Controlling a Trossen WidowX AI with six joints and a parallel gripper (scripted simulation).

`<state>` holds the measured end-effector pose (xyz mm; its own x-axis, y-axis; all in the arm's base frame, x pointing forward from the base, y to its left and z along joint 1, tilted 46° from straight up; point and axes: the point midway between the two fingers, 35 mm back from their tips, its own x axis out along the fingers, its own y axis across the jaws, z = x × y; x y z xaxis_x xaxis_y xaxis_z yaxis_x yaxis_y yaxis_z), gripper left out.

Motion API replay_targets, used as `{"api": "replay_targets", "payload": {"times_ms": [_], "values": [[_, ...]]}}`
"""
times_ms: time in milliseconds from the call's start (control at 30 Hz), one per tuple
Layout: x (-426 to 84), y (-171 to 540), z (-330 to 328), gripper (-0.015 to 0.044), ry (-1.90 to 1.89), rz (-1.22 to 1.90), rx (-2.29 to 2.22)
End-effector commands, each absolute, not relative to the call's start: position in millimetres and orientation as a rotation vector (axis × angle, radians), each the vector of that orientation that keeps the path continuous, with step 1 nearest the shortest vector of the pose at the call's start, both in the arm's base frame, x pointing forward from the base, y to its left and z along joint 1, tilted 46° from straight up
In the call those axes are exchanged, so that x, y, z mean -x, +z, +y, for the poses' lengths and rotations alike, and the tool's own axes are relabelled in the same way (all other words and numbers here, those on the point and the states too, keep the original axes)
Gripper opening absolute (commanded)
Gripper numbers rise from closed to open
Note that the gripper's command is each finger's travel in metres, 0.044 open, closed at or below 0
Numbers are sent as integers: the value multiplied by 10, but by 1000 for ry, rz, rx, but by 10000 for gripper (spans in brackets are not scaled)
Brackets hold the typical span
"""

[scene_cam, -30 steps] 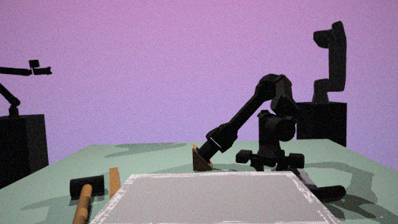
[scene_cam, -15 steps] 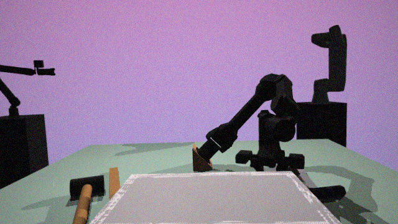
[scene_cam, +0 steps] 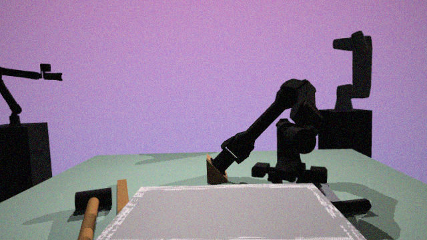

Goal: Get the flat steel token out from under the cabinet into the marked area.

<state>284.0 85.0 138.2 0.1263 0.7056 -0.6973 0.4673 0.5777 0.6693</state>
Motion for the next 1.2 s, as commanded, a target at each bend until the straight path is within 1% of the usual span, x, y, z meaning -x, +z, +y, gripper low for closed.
{"api": "replay_targets", "payload": {"times_ms": [0,1167], "values": [[-2893,1365,822,0,230,1513,-1039],[-3278,1284,666,0,232,1511,-1037]]}}
